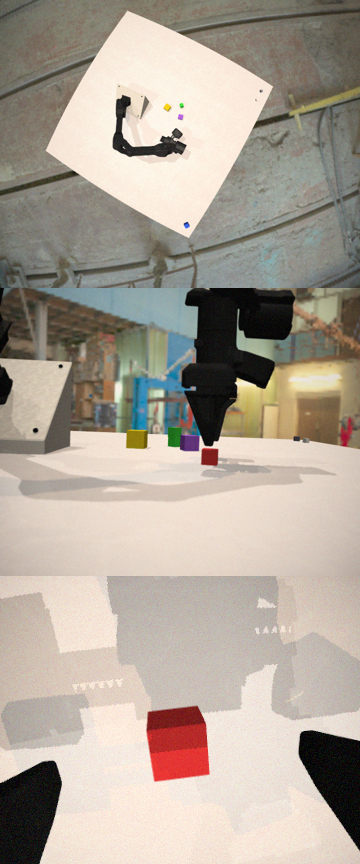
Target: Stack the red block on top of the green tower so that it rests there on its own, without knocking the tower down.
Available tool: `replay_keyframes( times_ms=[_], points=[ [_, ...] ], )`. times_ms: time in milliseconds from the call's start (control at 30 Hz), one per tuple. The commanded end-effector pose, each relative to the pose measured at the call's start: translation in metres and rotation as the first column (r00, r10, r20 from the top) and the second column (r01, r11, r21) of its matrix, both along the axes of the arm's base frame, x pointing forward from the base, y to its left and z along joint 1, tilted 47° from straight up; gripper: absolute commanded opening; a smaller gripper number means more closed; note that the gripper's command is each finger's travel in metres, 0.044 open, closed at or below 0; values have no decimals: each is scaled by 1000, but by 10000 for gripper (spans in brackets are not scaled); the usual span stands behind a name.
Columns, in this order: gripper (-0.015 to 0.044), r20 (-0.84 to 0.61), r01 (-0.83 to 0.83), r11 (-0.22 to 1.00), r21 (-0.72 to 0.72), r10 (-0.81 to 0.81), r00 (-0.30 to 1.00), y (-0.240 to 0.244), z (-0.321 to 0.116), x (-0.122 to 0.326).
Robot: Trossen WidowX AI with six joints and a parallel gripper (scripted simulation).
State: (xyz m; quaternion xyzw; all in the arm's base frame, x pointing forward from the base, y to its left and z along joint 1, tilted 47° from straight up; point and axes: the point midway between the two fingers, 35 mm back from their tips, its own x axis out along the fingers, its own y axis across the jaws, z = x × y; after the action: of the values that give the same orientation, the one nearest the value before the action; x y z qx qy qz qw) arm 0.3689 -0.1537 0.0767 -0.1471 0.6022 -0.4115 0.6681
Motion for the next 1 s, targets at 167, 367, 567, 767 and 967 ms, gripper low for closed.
replay_keyframes(
  times_ms=[167, 367, 567, 767, 967],
  points=[
    [440, -12, -5, 1000, -3, 5, 1000, -11, -12, -3],
    [440, -12, -5, 1000, -4, 5, 1000, -17, -17, -4],
    [440, -12, -5, 1000, -4, 5, 1000, -17, -17, -4],
    [440, -12, -5, 1000, -4, 5, 1000, -17, -17, -4],
    [309, -6, 0, 1000, -2, 0, 1000, -16, -17, -4]
  ],
)
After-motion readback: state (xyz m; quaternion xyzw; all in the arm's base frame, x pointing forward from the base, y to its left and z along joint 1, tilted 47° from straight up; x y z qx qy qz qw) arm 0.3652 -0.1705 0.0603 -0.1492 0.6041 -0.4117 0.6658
